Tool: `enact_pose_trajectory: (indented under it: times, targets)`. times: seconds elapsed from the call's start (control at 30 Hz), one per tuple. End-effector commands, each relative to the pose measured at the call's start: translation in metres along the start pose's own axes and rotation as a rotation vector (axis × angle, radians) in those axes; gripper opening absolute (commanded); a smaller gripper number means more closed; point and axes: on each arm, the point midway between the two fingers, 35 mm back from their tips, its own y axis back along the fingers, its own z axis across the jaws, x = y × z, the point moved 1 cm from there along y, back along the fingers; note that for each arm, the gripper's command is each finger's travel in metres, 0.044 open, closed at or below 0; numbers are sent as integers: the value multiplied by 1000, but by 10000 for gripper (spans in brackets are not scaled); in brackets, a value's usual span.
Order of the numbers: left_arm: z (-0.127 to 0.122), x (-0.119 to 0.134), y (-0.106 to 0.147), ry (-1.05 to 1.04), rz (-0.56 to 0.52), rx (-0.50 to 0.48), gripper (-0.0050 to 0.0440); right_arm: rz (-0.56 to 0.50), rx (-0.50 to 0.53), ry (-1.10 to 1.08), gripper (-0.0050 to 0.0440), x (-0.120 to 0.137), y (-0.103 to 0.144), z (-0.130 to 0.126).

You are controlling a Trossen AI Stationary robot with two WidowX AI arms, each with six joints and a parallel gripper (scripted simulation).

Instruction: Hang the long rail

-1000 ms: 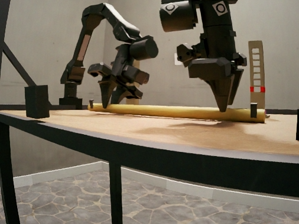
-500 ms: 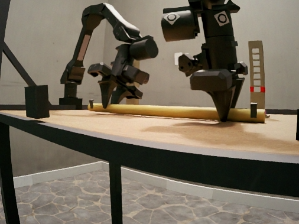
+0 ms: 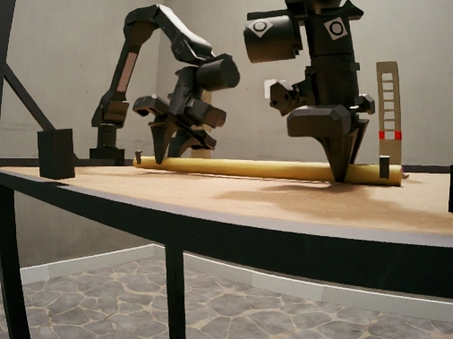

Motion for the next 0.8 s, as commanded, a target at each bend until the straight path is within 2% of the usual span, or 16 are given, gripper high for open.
enact_pose_trajectory:
  times: [0.0,0.27,0.3,0.33,0.37,0.67,0.77]
  targets:
    - [-3,-3,4,-12,-12,9,-50,-23,-6,-5,110,-5,5,0]
    - [-3,-3,4,-12,-12,9,-50,-23,-6,-5,70,-5,5,0]
    - [-3,-3,4,-12,-12,9,-50,-23,-6,-5,46,-5,5,0]
    - [-3,-3,4,-12,-12,9,24,-23,-6,-5,22,-5,5,0]
    - [-3,-3,4,-12,-12,9,48,-23,-6,-5,0,-5,5,0]
    - [-2,-3,4,-12,-12,9,264,-23,-6,-5,-4,-5,5,0]
    - [-2,-3,4,-12,-12,9,274,-23,-6,-5,-4,-5,5,0]
